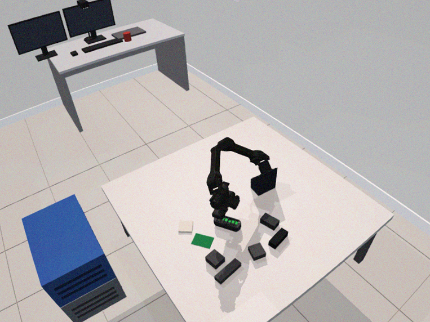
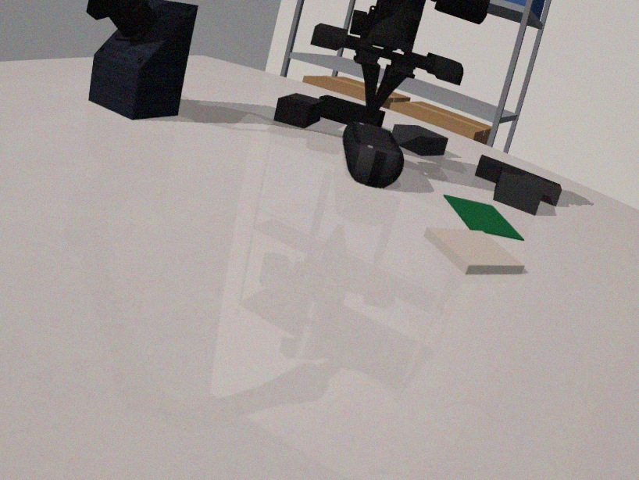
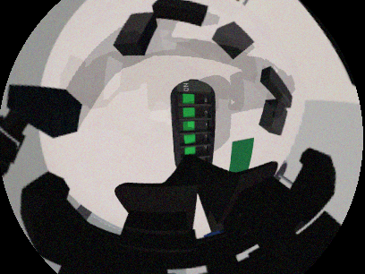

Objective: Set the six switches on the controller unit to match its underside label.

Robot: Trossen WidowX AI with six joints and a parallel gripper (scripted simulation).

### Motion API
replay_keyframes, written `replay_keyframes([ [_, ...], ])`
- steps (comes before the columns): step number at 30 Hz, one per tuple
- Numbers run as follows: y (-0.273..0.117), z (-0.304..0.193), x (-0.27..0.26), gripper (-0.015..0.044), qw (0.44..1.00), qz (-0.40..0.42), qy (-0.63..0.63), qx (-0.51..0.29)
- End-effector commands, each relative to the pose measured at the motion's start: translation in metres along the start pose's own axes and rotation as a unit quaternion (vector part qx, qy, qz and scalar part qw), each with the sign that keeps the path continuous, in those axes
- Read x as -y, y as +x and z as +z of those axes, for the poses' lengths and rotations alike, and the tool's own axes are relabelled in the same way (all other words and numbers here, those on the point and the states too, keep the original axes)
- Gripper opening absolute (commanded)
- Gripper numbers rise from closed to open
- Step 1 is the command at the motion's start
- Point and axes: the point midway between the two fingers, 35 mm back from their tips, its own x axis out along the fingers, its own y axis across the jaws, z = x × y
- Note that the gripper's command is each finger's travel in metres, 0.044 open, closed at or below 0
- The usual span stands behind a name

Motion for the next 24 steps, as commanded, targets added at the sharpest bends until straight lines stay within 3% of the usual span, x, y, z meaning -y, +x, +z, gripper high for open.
replay_keyframes([
  [1,-0.007,-0.007,0.003,0.0000,1.000,-0.009,0.001,-0.003],
  [24,0.026,-0.007,0.005,0.0000,1.000,-0.010,0.000,-0.003],
])
